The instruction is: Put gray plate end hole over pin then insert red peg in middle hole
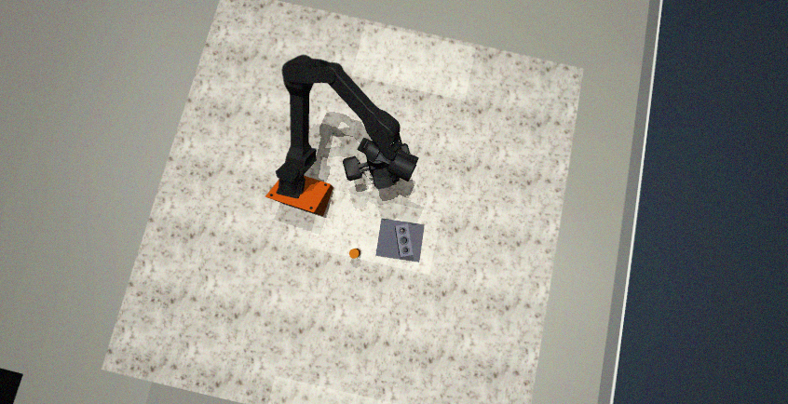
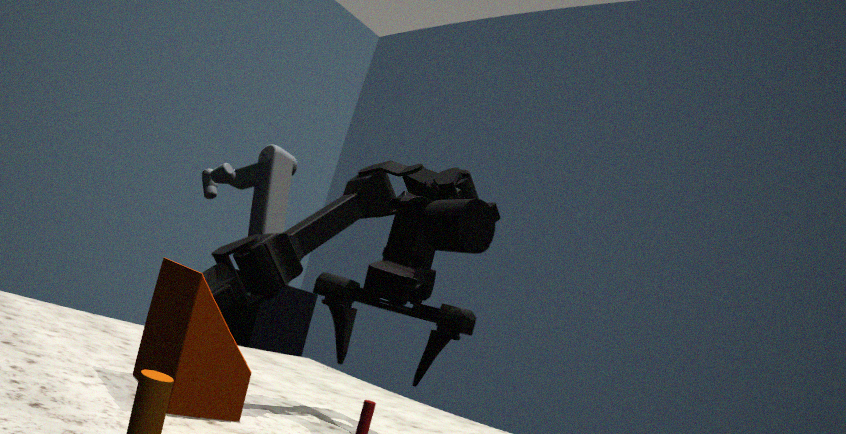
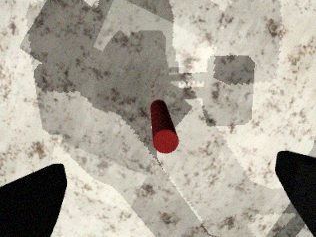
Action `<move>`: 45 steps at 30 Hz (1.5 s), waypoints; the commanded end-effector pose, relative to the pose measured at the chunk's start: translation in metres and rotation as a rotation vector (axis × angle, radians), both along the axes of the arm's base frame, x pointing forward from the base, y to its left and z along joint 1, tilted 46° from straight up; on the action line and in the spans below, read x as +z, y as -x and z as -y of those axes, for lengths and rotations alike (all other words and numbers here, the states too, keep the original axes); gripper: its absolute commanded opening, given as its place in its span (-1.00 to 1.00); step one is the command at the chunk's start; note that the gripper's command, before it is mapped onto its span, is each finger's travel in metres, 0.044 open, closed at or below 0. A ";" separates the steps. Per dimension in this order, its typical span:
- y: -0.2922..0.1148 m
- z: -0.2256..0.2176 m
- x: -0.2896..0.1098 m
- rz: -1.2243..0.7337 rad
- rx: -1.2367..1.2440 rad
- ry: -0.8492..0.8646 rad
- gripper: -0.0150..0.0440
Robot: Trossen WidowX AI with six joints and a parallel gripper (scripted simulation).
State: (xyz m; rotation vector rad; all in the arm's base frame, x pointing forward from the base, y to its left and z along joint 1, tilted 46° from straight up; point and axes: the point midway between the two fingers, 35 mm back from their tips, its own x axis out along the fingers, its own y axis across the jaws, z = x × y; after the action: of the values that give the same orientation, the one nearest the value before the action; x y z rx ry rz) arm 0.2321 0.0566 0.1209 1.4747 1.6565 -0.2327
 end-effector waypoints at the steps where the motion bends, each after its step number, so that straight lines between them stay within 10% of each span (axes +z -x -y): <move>1: 0.000 -0.010 -0.008 0.000 -0.005 -0.005 1.00; 41: -0.006 -0.053 -0.049 0.001 -0.005 -0.008 1.00; 45: -0.006 -0.053 -0.049 0.001 -0.005 -0.008 0.64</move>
State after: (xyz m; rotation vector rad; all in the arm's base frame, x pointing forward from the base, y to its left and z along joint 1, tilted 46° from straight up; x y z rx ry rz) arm 0.2388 0.1093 0.0736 1.4819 1.6536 -0.2201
